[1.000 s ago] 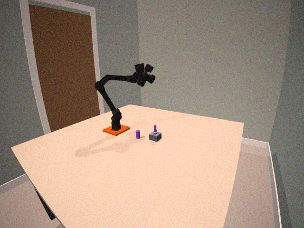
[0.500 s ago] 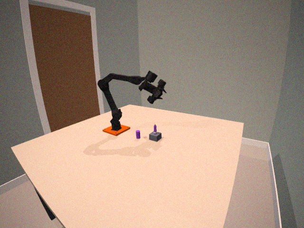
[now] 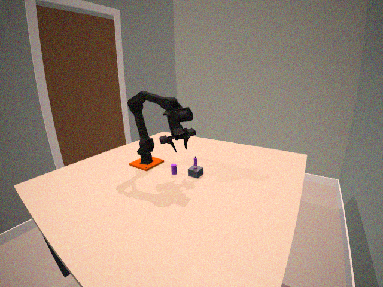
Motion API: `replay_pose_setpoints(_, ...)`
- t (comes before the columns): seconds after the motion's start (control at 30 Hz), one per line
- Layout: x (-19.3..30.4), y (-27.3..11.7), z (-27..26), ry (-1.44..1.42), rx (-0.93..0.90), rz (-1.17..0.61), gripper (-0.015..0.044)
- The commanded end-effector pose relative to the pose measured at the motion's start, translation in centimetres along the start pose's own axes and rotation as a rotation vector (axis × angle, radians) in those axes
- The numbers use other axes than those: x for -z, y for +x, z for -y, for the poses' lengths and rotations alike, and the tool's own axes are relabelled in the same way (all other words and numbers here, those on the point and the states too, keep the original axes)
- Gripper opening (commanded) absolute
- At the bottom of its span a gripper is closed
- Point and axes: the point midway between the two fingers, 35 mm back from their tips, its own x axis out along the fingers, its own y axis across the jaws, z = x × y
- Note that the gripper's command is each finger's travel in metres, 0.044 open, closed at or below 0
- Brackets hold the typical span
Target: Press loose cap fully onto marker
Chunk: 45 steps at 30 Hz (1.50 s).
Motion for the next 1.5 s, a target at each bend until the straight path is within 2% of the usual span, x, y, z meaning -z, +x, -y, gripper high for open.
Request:
replay_pose_setpoints(0.0, -0.2, -0.3, 4.2, -0.042, 0.167, -0.048, 0.0249)
replay_pose_setpoints(0.2, -0.5, 0.0, 4.2, -0.044, 0.176, -0.052, 0.0249)
replay_pose_setpoints(0.33, -0.4, 3.0, 4.8, -0.044, 0.176, -0.052, 0.0249)
replay_pose_setpoints(0.57, -0.4, 4.6, 5.0, -0.044, 0.176, -0.052, 0.0249)
replay_pose_setpoints(1.47, -0.4, 8.5, 5.5, -0.044, 0.176, -0.052, 0.0249)
